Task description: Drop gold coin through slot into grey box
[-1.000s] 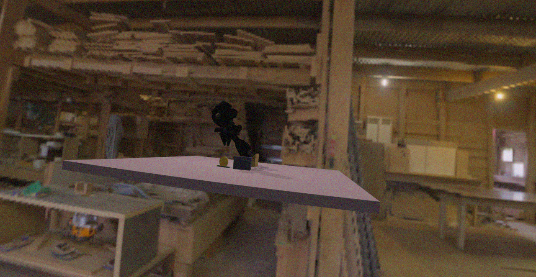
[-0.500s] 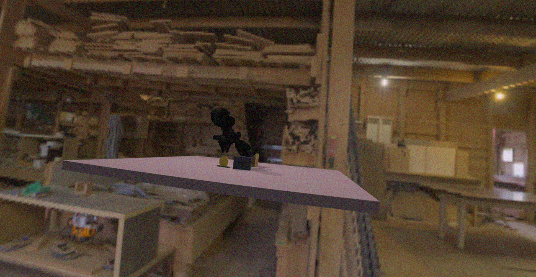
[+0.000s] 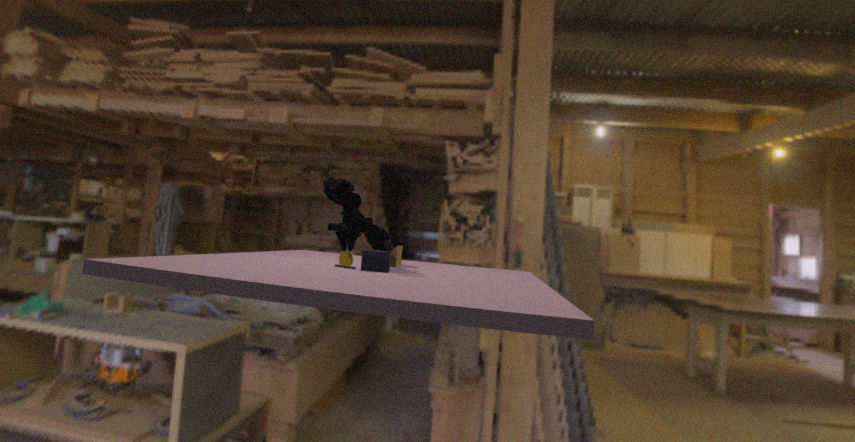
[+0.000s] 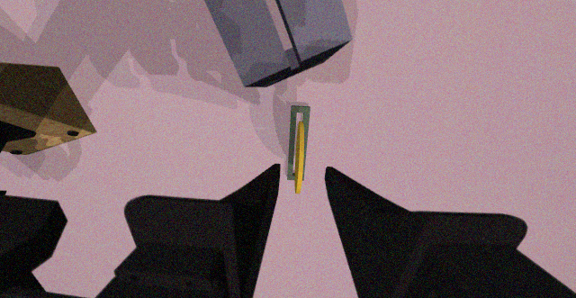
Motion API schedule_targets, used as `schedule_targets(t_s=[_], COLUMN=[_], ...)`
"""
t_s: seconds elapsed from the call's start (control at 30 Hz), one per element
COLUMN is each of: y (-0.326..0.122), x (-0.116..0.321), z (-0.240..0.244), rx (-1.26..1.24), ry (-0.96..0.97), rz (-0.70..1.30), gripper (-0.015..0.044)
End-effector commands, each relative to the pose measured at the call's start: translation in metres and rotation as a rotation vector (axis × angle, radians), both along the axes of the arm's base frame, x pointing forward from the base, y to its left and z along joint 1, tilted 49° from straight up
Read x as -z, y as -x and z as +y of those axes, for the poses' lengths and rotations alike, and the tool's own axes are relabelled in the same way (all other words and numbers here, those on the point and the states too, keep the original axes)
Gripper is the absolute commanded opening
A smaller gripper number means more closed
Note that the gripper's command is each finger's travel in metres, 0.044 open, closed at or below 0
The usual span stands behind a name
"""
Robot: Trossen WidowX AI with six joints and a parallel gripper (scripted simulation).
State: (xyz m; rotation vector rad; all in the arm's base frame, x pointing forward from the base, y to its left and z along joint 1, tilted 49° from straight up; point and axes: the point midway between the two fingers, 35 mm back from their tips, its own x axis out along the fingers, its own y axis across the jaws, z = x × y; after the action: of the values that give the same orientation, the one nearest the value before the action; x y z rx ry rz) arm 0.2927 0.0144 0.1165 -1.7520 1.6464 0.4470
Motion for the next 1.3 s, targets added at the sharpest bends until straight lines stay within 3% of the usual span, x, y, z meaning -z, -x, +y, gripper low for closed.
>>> schedule_targets(t_s=[0.0, 1.0, 1.2, 1.27], y=[-0.001, -0.006, -0.006, -0.006], x=[0.004, 0.033, 0.033, 0.033], z=[-0.005, -0.041, -0.041, -0.041], rx=[-0.004, -0.003, -0.003, -0.003], ry=[0.003, 0.008, 0.008, 0.008], rz=[-0.001, -0.002, -0.002, -0.002], gripper=[0.0161, 0.0161, 0.0003, 0.0000])
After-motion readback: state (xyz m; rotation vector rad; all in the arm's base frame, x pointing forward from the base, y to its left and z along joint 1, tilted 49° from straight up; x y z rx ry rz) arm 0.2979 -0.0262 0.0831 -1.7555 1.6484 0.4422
